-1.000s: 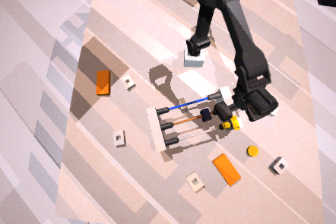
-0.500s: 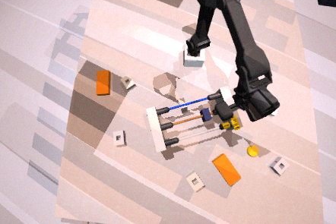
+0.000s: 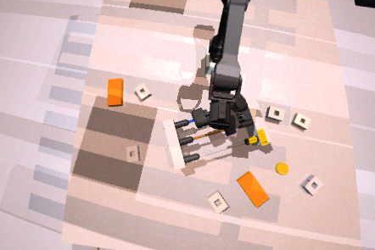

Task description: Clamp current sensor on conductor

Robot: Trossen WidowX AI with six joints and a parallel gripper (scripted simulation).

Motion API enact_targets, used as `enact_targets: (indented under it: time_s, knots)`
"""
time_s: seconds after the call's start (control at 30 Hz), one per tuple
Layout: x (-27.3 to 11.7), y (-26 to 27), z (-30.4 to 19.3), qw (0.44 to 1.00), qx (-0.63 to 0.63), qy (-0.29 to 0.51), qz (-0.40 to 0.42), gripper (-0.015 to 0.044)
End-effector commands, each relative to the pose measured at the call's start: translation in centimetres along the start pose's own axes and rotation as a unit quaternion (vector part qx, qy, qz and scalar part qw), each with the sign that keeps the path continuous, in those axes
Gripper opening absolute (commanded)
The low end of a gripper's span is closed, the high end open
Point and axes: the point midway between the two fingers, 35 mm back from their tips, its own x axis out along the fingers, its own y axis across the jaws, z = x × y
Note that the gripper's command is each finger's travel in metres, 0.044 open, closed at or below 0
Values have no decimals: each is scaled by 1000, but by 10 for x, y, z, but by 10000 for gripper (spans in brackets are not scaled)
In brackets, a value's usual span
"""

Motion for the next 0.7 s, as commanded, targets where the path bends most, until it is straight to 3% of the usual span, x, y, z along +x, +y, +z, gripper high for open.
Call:
enact_targets:
  time_s: [0.0, 0.13, 0.67]
  knots:
    - [6, -22, -40, 1000, 6, 11, 5, 282]
    - [10, -34, -69, 1000, 12, 15, 8, 282]
    - [30, -35, -68, 1000, 12, 15, 8, 282]
